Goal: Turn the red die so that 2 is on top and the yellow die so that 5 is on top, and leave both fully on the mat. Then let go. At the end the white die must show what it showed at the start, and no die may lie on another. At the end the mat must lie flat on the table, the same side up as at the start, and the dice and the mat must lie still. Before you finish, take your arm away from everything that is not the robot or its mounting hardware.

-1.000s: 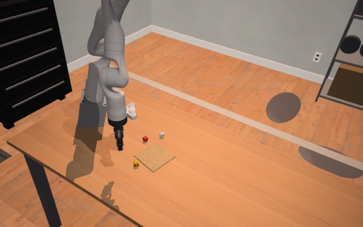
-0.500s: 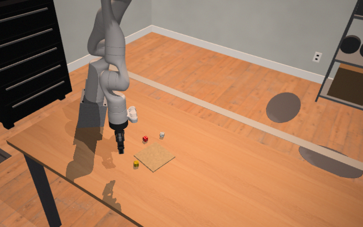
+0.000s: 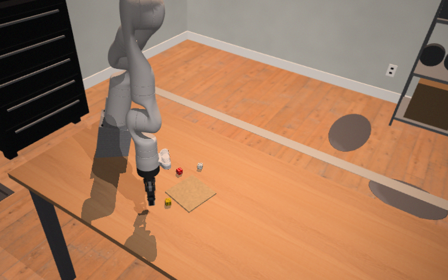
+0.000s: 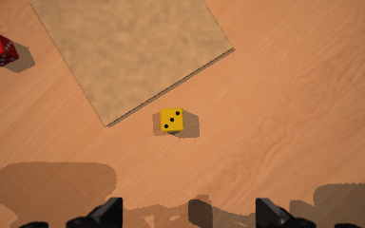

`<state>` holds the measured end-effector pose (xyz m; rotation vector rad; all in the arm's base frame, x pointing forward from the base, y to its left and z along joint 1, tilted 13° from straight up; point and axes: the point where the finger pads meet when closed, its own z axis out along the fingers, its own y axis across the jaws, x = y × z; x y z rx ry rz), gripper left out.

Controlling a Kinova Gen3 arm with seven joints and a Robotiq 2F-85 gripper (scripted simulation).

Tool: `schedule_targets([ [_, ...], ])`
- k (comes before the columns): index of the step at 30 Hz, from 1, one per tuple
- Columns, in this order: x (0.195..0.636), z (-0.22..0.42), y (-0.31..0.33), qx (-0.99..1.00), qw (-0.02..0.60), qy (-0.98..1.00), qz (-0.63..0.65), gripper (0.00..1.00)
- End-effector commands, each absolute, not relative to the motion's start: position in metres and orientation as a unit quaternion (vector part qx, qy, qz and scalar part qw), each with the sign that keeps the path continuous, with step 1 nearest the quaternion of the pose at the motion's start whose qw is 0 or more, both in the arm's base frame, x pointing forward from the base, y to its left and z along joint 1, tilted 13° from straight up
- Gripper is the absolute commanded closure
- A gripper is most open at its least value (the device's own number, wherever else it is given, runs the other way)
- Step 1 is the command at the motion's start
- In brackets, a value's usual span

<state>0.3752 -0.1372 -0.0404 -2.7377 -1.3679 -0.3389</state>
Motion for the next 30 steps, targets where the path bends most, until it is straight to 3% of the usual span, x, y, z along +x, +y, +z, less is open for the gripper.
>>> schedule_targets([
  [1, 0.3688, -0.0582, -0.1325, -0.891, 0.043, -0.441, -0.104, 0.0],
  [30, 0.3695, -0.0625, -0.1318, -0.891, 0.043, -0.441, -0.104, 0.0],
])
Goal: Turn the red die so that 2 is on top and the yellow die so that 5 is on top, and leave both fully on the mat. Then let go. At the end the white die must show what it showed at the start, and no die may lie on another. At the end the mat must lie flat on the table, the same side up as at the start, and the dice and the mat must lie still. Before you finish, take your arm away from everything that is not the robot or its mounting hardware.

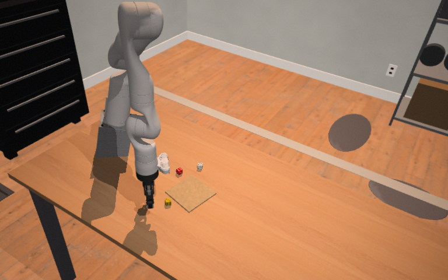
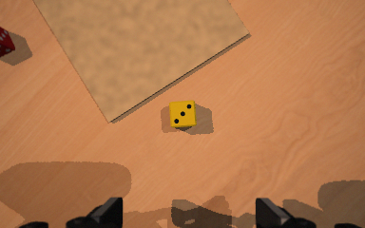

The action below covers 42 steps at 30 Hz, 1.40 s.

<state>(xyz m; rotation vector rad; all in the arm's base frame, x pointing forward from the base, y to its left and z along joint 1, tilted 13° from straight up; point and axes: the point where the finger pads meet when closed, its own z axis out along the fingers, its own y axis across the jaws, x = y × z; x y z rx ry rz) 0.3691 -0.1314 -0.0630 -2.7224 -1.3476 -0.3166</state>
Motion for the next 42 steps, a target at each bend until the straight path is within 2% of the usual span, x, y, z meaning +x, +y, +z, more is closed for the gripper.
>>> schedule_targets([
  [1, 0.369, -0.062, -0.132, -0.891, 0.043, -0.441, -0.104, 0.0],
  [25, 0.367, -0.062, -0.127, -0.891, 0.043, -0.441, -0.104, 0.0],
  [42, 0.333, -0.058, -0.072, -0.891, 0.043, -0.441, -0.104, 0.0],
])
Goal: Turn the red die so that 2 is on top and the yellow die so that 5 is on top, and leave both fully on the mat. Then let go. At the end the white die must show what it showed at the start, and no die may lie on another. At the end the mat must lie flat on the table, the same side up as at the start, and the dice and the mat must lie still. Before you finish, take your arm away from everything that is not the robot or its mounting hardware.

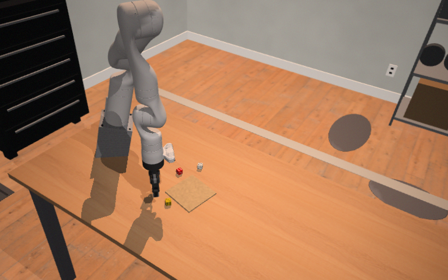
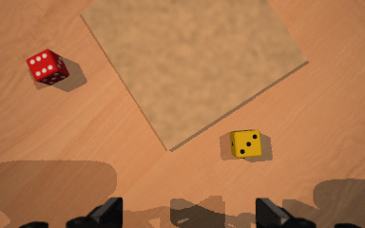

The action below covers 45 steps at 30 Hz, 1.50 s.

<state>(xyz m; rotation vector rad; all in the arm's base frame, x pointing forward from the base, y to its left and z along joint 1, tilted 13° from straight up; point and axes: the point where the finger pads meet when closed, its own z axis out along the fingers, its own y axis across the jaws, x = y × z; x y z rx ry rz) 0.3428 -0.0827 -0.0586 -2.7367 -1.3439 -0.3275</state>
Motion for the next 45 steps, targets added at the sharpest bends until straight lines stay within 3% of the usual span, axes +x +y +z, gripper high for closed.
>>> schedule_targets([
  [1, 0.329, -0.057, -0.067, -0.891, 0.043, -0.441, -0.104, 0.0],
  [22, 0.284, -0.052, 0.007, -0.891, 0.043, -0.441, -0.104, 0.0],
  [45, 0.28, -0.051, 0.013, -0.891, 0.043, -0.441, -0.104, 0.0],
])
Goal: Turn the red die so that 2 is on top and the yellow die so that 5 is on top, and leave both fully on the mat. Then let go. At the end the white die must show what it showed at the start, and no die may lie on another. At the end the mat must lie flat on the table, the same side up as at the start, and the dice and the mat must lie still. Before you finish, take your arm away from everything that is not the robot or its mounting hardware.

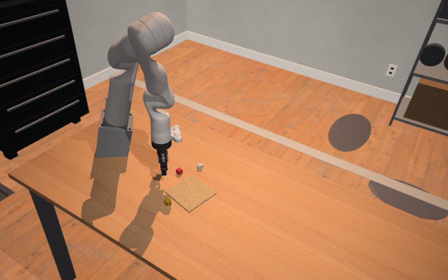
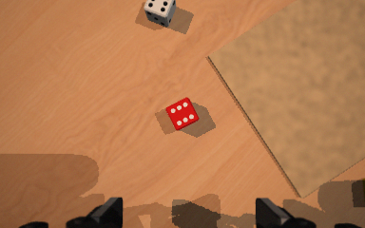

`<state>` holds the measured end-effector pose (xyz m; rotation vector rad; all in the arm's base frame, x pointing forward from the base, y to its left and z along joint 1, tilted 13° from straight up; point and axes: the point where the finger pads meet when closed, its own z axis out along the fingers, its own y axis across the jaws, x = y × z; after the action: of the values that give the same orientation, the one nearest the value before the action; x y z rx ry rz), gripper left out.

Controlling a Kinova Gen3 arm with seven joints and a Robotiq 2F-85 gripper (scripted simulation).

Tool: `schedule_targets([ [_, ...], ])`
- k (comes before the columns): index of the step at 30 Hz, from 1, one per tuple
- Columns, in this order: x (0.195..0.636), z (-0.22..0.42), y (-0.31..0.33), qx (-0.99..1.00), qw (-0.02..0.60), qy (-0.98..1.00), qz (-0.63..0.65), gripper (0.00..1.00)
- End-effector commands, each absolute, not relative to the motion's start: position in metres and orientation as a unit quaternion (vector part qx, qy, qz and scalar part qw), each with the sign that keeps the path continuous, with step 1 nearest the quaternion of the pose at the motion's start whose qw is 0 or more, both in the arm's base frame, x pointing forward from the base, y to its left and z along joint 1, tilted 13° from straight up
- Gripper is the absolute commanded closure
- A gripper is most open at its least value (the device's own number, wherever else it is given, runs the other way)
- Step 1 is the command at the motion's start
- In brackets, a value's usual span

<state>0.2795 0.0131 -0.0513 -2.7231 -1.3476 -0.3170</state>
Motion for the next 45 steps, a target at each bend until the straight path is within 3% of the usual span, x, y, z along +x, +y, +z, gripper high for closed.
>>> schedule_targets([
  [1, 0.28, -0.051, 0.013, -0.891, 0.043, -0.441, -0.104, 0.0],
  [32, 0.281, -0.051, 0.015, -0.891, 0.043, -0.441, -0.104, 0.0],
  [45, 0.305, -0.038, 0.066, -0.891, 0.043, -0.441, -0.104, 0.0],
])
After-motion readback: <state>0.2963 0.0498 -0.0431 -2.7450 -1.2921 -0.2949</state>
